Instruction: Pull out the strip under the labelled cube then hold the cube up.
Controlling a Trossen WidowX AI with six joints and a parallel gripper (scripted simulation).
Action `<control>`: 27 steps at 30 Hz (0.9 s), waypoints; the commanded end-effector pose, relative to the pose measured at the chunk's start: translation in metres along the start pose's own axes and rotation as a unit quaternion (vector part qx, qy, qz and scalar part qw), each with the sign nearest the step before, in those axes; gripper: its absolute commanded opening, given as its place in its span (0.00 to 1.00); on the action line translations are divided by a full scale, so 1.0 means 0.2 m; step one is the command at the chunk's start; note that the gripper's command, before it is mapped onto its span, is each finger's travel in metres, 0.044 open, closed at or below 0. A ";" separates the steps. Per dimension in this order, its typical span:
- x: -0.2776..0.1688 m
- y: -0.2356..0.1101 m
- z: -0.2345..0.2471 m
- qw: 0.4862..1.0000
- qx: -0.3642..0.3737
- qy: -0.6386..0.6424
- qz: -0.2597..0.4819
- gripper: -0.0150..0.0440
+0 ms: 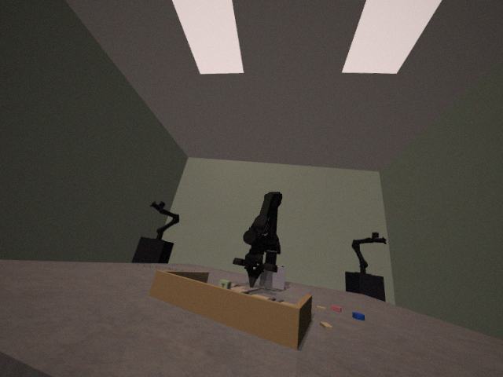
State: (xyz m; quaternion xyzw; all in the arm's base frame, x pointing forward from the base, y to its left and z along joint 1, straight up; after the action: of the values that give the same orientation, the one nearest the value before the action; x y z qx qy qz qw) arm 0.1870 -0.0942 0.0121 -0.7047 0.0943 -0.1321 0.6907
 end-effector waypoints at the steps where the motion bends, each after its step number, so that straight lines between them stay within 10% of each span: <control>1: -0.07 0.02 0.01 1.000 0.004 -0.001 0.019 0.25; 27: -0.11 0.02 0.02 1.000 0.005 -0.001 0.019 0.25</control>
State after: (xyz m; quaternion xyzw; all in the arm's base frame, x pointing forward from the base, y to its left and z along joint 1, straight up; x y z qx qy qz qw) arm 0.1775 -0.0895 0.0111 -0.7046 0.0949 -0.1318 0.6908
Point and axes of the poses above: the point midway between the two fingers, 35 mm back from their tips, its own y axis out along the fingers, its own z axis across the jaws, x = y × z, the point moved 7 cm from there along -y, back along the fingers, and after that the axes turned 8 degrees about -y, right-handed, at the moved point
